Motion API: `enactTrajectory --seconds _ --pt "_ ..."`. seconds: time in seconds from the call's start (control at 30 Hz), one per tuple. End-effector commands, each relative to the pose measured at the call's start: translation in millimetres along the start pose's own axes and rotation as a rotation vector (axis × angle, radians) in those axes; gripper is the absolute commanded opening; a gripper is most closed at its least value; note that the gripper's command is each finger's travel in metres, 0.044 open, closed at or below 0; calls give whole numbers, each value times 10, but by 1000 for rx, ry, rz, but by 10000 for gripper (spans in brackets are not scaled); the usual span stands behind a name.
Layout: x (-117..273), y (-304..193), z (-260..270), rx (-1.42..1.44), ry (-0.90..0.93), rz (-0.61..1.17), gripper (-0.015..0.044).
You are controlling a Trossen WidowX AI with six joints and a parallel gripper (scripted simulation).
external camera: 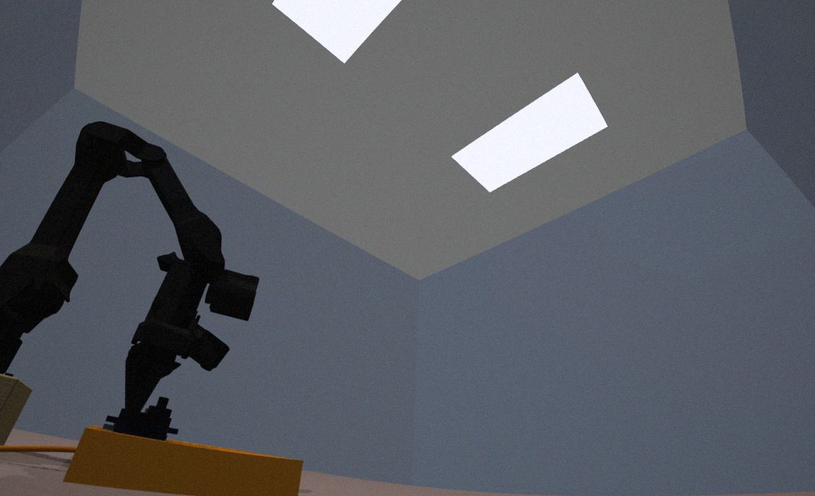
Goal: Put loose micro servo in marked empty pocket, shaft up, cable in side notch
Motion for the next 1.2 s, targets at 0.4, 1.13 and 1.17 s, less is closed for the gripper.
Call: enactTrajectory --seconds 0.4,1.13,1.17 --pt "-92 1 0 1 0 2 53" --pt "416 278 -16 0 0 -3 345" --pt "472 364 -19 0 0 -3 371"
Point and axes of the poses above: the point midway between the two fingers, 35 mm back from their tips, its own x axis back along the fingers, its own z axis across the jaws, y = z × x, the point moved 9 cm from there along x, back along the fingers
